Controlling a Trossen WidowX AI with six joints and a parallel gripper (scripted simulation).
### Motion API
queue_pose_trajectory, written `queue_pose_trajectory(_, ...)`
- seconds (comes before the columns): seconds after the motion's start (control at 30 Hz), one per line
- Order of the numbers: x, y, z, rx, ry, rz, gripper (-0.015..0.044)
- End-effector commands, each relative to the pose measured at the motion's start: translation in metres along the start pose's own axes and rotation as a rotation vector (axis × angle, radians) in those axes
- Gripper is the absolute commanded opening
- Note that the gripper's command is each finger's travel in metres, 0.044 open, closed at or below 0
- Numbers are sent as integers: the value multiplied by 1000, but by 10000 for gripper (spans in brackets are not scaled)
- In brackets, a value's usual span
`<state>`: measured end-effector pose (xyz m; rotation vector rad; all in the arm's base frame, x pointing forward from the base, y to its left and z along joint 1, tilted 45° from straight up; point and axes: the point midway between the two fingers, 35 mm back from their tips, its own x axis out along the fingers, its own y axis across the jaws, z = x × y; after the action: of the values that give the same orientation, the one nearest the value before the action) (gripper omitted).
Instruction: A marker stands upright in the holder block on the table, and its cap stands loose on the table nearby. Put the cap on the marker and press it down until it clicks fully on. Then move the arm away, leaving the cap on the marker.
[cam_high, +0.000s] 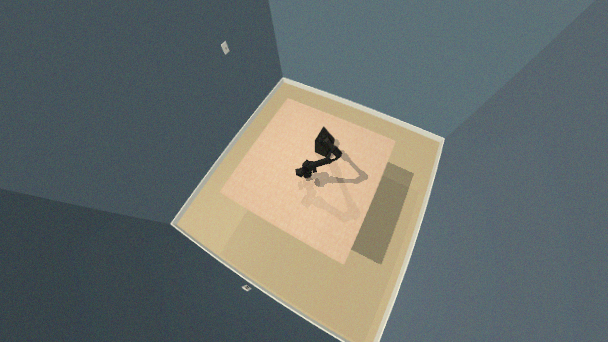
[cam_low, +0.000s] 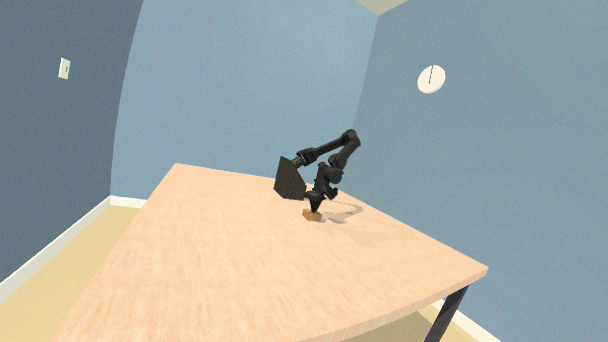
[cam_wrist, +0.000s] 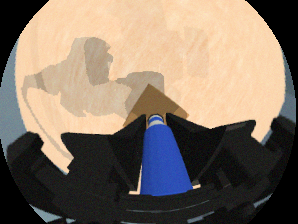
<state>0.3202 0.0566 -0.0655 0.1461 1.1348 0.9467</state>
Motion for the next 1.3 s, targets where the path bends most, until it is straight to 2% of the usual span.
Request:
queue_pose_trajectory(0.0, 7, 1, 2, -22, 8, 0, 0)
queue_pose_trajectory(0.13, 7, 1, 2, -22, 8, 0, 0)
queue_pose_trajectory(0.7, 0, 0, 0, 0, 0, 0, 440)
queue_pose_trajectory(0.8, -12, -1, 1, 0, 0, -1, 440)
queue_pose_trajectory(0.93, -73, 1, 2, 1, -5, 6, 440)
queue_pose_trajectory(1.07, -76, 2, 2, 1, -5, 6, 440)
queue_pose_trajectory(1.13, -79, 1, 1, 74, -3, 5, 387)
queue_pose_trajectory(1.27, -95, 0, -4, 500, 6, -5, 282)
